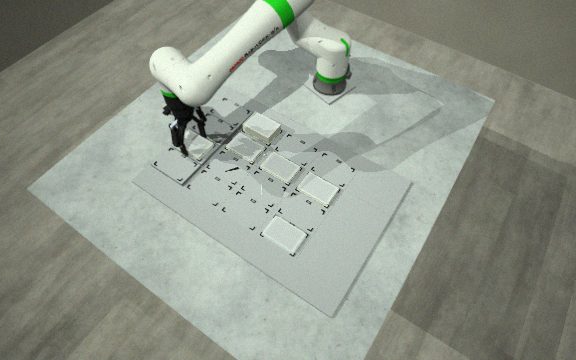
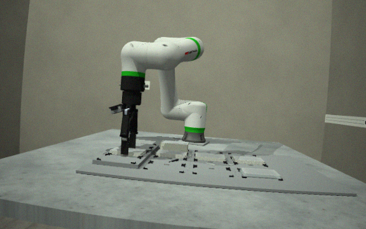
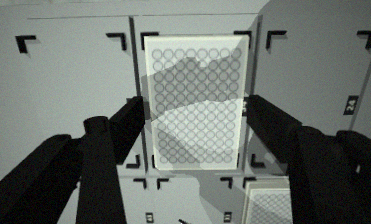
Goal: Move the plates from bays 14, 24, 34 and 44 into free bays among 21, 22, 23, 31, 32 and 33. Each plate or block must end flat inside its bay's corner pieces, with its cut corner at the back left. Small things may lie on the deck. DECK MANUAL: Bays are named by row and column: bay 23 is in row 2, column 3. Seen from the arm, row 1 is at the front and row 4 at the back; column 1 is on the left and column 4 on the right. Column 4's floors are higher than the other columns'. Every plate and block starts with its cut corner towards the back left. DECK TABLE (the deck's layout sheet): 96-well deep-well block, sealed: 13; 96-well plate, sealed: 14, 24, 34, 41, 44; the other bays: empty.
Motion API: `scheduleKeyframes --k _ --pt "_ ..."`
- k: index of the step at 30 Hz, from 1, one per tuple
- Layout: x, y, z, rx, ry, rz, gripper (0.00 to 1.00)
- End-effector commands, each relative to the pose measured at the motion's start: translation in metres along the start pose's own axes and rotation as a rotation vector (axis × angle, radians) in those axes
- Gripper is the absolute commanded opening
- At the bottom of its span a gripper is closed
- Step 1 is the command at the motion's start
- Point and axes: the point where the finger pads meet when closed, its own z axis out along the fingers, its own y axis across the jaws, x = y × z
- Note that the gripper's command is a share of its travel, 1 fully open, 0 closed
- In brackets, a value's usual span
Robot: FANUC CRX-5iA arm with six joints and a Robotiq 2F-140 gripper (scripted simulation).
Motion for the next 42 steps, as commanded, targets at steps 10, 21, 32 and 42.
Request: scheduleKeyframes --k 10,21,32,42 --pt "0.0003 -0.0005 -0.0011 0.002 0.001 0.0 0.69" --pt "0.0003 -0.0005 -0.0011 0.002 0.001 0.0 0.65" --pt "0.0003 -0.0005 -0.0011 0.002 0.001 0.0 0.62" --pt "0.0003 -0.0005 -0.0011 0.002 0.001 0.0 0.61"
